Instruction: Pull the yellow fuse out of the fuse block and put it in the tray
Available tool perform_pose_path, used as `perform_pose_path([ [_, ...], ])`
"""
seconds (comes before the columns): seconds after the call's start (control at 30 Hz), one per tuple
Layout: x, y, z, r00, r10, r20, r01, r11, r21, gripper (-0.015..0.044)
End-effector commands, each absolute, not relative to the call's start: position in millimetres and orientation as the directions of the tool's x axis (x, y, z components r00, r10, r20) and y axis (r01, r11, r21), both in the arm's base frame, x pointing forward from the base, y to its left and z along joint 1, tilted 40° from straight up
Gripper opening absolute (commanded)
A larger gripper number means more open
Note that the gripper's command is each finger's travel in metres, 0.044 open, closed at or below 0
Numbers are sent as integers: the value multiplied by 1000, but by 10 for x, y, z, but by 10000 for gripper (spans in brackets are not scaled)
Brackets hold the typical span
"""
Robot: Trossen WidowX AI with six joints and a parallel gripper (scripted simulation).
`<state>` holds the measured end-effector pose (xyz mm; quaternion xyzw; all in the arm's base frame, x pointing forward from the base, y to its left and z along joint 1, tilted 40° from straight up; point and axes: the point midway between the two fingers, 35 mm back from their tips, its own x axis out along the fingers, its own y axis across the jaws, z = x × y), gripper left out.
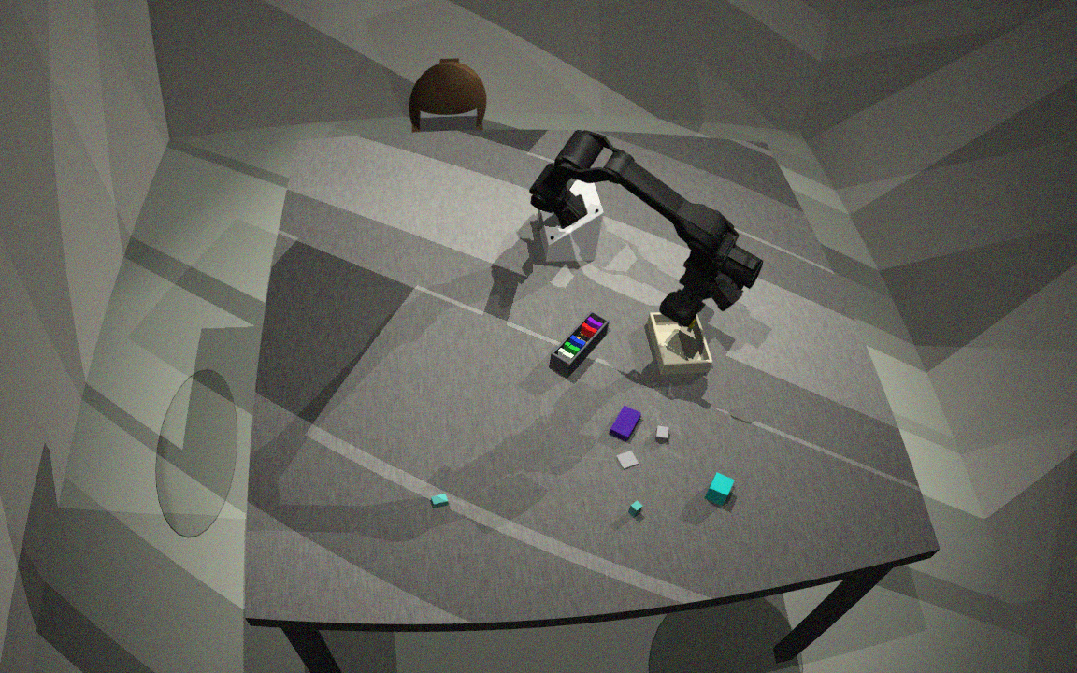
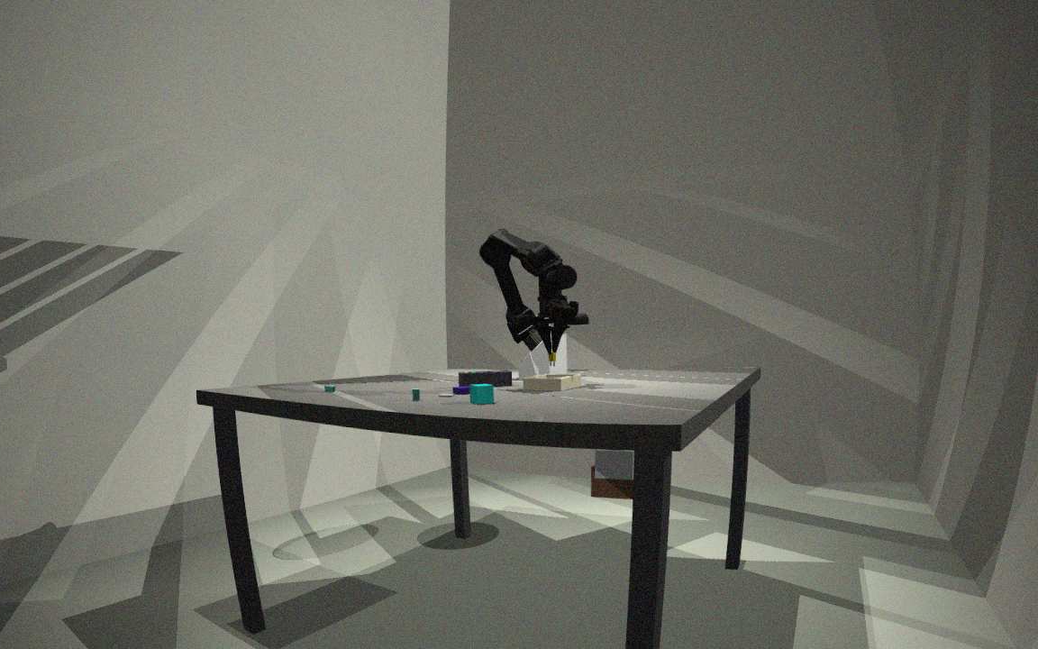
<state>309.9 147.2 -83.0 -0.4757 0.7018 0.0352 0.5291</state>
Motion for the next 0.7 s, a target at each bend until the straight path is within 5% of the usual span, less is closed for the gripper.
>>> perform_pose_path([
  [0.0,3085,1412,-908,6,-636,-772,-711,540,-451,0],
  [0.57,3082,1271,-1071,7,-636,-771,-711,540,-451,0],
  [0.67,3087,1296,-1043,6,-631,-776,-705,548,-450,79],
])
